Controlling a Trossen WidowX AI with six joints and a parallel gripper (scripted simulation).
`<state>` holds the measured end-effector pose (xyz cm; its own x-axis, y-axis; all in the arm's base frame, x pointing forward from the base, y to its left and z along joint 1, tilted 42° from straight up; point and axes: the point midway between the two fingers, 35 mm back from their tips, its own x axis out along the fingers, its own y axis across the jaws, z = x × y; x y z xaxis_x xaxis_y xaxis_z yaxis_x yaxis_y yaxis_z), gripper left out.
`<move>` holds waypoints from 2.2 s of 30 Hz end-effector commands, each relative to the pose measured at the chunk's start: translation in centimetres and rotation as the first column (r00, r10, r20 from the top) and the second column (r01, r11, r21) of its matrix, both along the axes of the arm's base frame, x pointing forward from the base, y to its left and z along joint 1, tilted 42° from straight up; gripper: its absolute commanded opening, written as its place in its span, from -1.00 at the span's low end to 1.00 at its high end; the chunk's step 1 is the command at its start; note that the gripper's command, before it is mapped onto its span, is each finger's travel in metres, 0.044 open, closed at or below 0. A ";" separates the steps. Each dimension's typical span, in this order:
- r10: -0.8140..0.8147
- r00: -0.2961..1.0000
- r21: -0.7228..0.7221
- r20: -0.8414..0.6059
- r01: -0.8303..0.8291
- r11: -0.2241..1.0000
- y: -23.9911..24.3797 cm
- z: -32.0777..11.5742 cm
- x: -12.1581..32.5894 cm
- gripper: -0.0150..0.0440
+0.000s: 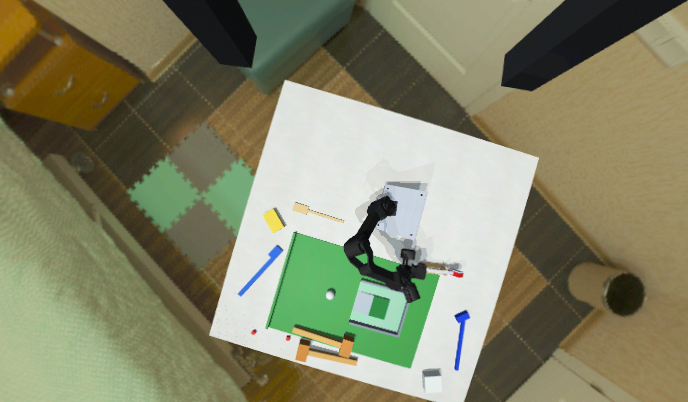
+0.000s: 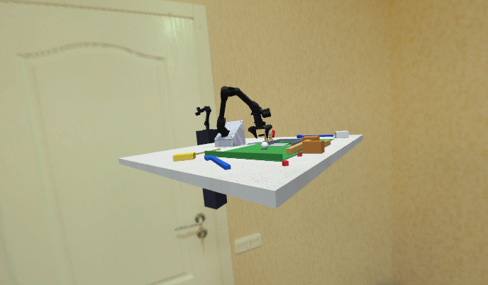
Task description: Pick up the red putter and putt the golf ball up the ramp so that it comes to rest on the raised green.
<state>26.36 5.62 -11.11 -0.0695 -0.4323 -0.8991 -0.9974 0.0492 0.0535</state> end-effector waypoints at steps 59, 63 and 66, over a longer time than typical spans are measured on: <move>-0.366 0.898 -0.021 0.244 0.382 0.924 -0.7 13.6 3.5 -0.49; -0.478 0.814 -0.006 0.330 0.508 0.861 -3.2 16.1 3.9 -0.49; -0.551 0.736 0.013 0.393 0.595 0.804 -5.2 17.9 3.9 -0.49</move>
